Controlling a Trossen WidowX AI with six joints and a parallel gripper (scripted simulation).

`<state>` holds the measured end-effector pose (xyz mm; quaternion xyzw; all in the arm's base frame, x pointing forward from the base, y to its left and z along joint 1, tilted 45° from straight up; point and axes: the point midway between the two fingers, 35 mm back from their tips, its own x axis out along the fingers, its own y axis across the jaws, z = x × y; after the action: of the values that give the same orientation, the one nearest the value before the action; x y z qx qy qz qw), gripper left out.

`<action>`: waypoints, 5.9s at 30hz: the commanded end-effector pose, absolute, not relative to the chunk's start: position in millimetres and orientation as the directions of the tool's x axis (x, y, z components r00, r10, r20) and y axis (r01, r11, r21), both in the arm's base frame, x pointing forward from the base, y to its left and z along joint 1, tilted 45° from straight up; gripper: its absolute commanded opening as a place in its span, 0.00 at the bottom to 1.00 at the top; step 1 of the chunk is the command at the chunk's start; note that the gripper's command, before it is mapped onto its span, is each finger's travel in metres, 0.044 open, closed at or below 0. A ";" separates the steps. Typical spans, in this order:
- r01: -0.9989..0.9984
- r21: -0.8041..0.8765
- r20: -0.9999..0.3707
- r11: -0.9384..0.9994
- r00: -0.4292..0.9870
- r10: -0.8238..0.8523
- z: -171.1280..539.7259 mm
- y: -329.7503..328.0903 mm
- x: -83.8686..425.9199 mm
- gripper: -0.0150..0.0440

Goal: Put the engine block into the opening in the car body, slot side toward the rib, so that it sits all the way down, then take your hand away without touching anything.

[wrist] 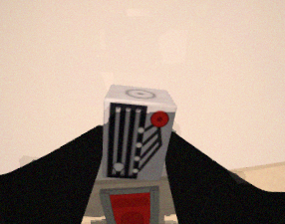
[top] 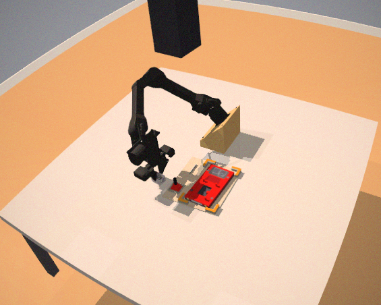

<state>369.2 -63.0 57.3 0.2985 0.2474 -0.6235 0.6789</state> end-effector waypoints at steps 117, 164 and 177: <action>-0.079 -0.700 -0.714 0.710 0.116 -0.691 -58.2 108.3 328.4 0.52; -0.043 -0.698 -0.714 0.715 0.116 -0.690 -60.4 109.4 328.5 0.52; -0.043 -0.698 -0.714 0.715 0.116 -0.690 -60.7 109.2 328.5 0.52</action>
<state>327.8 108.3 -60.5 -0.2974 0.6220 -0.2363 0.6847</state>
